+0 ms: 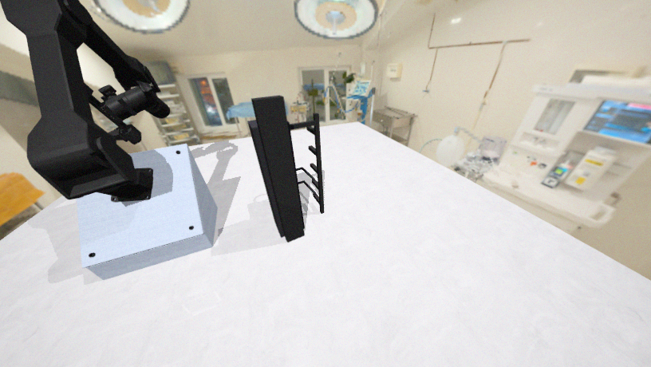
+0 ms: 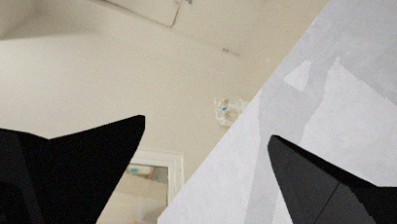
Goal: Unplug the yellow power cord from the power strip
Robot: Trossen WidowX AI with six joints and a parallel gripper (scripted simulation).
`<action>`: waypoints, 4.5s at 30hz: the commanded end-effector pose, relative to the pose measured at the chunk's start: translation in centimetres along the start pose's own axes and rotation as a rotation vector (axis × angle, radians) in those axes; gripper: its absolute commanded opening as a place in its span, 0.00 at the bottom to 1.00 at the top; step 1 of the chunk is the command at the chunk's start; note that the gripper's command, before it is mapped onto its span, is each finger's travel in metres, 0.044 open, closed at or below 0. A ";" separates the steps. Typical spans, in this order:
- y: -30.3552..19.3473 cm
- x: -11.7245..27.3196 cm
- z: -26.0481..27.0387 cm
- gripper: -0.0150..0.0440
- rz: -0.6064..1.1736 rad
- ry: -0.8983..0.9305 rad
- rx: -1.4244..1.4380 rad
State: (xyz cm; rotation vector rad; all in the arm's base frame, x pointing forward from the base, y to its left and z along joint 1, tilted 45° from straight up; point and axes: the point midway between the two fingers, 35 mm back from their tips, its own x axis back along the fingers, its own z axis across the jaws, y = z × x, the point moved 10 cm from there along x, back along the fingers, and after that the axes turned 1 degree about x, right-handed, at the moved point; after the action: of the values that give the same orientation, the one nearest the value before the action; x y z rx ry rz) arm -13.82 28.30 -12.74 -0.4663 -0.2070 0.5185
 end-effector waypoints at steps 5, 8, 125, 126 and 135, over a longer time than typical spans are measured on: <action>-1.6 4.3 1.4 0.71 0.018 -0.114 0.089; -3.4 8.0 2.2 0.58 0.025 -0.225 0.149; -37.6 27.1 1.9 0.25 0.080 -1.285 -0.321; -37.4 27.2 1.9 0.25 0.080 -1.285 -0.321; -36.0 27.4 1.5 0.25 0.080 -1.285 -0.319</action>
State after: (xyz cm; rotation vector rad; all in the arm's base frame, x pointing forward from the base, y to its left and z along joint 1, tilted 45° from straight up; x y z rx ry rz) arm 24.77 13.72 8.93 -0.4410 -1.5214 0.8432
